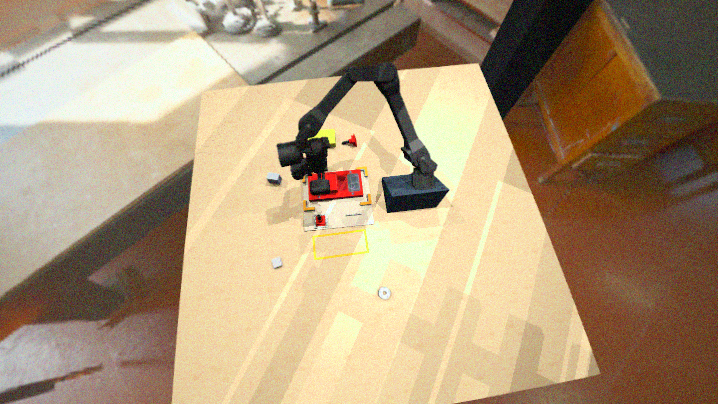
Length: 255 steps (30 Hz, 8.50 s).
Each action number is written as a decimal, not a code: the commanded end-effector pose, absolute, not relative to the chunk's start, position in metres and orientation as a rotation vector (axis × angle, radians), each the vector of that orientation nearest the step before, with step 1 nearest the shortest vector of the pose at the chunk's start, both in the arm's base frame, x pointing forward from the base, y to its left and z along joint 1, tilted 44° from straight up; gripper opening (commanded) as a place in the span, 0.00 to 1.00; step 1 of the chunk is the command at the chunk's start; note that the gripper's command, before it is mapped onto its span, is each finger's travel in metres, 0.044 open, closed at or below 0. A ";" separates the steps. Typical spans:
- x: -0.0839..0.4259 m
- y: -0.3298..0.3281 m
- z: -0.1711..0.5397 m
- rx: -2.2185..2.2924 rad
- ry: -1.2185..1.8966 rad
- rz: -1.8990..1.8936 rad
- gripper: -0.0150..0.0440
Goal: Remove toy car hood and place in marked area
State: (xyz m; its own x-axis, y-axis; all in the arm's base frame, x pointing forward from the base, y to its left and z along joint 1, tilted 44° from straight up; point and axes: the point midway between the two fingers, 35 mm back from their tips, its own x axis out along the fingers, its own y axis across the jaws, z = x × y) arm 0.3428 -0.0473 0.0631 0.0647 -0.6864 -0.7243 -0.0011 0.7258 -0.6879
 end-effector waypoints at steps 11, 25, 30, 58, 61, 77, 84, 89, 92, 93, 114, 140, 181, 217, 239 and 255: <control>0.342 -0.058 0.051 -0.618 1.437 -0.569 1.00; 0.342 -0.065 0.044 -0.618 1.437 -0.570 1.00; 0.343 -0.066 0.043 -0.618 1.437 -0.570 1.00; 0.343 -0.076 0.033 -0.619 1.436 -0.571 1.00; 0.343 -0.077 0.032 -0.619 1.436 -0.571 1.00; 0.344 -0.077 0.033 -0.611 1.429 -0.572 0.77; 0.344 -0.076 0.034 -0.611 1.429 -0.572 0.59; 0.344 -0.074 0.036 -0.611 1.429 -0.571 0.36; 0.344 -0.073 0.037 -0.610 1.429 -0.571 0.25; 0.344 -0.073 0.037 -0.610 1.429 -0.571 0.25; 0.343 -0.063 0.047 -0.609 1.430 -0.569 0.25; 0.340 -0.026 0.085 -0.608 1.431 -0.567 0.25; 0.297 0.134 -0.072 -0.596 1.434 -0.556 0.25; 0.301 0.110 -0.098 -0.597 1.434 -0.556 0.25; 0.302 0.095 -0.114 -0.598 1.433 -0.557 0.25; 0.301 0.084 -0.124 -0.599 1.433 -0.559 0.25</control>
